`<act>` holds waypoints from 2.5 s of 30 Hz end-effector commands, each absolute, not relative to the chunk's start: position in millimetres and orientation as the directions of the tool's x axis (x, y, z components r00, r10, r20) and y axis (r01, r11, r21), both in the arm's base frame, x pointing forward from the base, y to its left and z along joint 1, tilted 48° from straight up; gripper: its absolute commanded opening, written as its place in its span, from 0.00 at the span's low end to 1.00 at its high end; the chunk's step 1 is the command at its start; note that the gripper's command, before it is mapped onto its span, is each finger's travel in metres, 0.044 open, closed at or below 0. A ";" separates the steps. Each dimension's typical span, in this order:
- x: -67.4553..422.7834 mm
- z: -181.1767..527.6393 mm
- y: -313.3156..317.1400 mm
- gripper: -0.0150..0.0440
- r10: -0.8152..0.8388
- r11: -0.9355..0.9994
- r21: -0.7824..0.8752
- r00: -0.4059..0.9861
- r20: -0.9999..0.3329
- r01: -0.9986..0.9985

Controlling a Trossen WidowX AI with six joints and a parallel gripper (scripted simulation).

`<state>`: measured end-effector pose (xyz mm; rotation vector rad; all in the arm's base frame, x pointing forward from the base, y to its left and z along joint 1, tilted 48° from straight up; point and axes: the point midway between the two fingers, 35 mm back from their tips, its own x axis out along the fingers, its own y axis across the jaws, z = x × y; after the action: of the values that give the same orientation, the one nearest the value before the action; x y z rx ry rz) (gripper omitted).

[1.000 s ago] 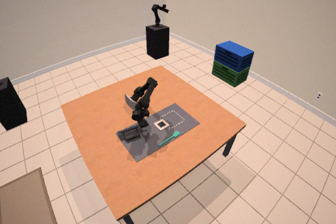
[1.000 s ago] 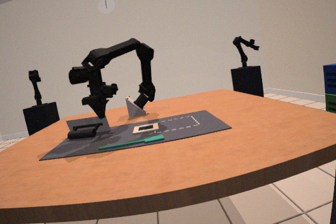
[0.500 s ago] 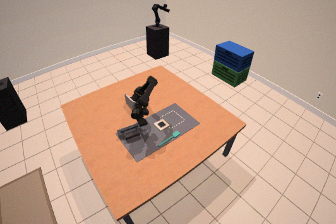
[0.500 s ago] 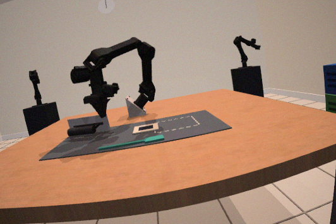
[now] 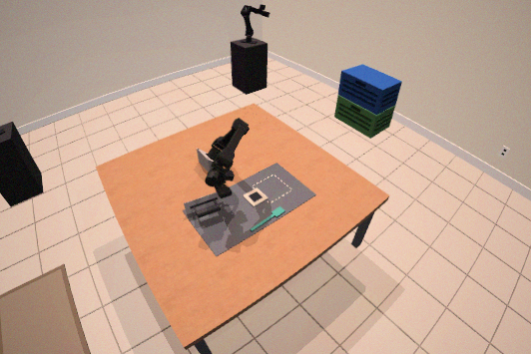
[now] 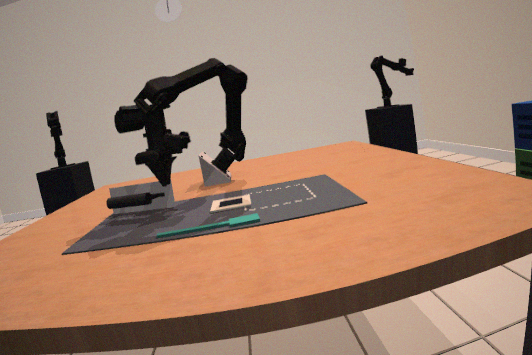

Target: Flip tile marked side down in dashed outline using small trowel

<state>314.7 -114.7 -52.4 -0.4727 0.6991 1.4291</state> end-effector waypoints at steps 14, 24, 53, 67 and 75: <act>289.6 -52.2 -110.3 0.42 0.730 0.099 0.125 -0.014 -0.683 -0.987; 276.7 -50.7 -109.1 0.42 0.730 0.099 0.126 -0.014 -0.683 -0.987; 298.1 -49.4 -118.8 0.42 0.722 0.100 0.117 -0.009 -0.691 -0.988; 338.0 -47.8 -128.5 0.42 0.725 0.099 0.119 -0.010 -0.688 -0.988; 356.3 -46.5 -131.3 0.42 0.730 0.099 0.122 -0.011 -0.684 -0.988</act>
<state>347.1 -130.6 -47.9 -0.4659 0.7069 1.4396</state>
